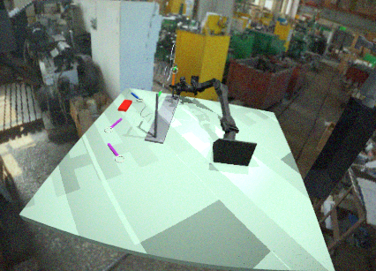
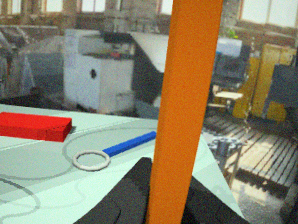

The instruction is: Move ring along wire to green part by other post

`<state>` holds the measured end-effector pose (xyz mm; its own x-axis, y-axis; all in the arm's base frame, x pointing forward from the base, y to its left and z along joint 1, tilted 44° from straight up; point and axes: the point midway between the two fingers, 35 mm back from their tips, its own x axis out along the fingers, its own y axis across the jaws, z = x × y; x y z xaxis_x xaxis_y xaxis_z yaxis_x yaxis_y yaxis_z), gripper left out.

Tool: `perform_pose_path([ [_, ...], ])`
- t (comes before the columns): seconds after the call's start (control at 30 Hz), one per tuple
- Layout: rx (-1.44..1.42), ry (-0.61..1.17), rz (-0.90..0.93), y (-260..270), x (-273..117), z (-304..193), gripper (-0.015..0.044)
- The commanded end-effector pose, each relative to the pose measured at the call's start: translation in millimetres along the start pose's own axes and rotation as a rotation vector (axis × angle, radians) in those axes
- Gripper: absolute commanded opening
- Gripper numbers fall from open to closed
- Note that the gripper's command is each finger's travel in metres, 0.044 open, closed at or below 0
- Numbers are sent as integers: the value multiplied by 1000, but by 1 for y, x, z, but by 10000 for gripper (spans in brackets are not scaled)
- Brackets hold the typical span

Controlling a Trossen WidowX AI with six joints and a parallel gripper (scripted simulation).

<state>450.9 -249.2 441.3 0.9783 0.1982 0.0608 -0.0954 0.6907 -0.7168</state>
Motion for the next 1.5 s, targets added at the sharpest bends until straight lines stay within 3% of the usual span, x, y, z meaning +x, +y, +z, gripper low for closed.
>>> perform_pose_path([
  [0.0, 0, 0, 0, 0, 0, 0, -76],
  [0.1, 0, 0, 0, 0, 0, 0, -150],
  [1.47, -1, -1, 0, 2, 0, 15, -150],
])
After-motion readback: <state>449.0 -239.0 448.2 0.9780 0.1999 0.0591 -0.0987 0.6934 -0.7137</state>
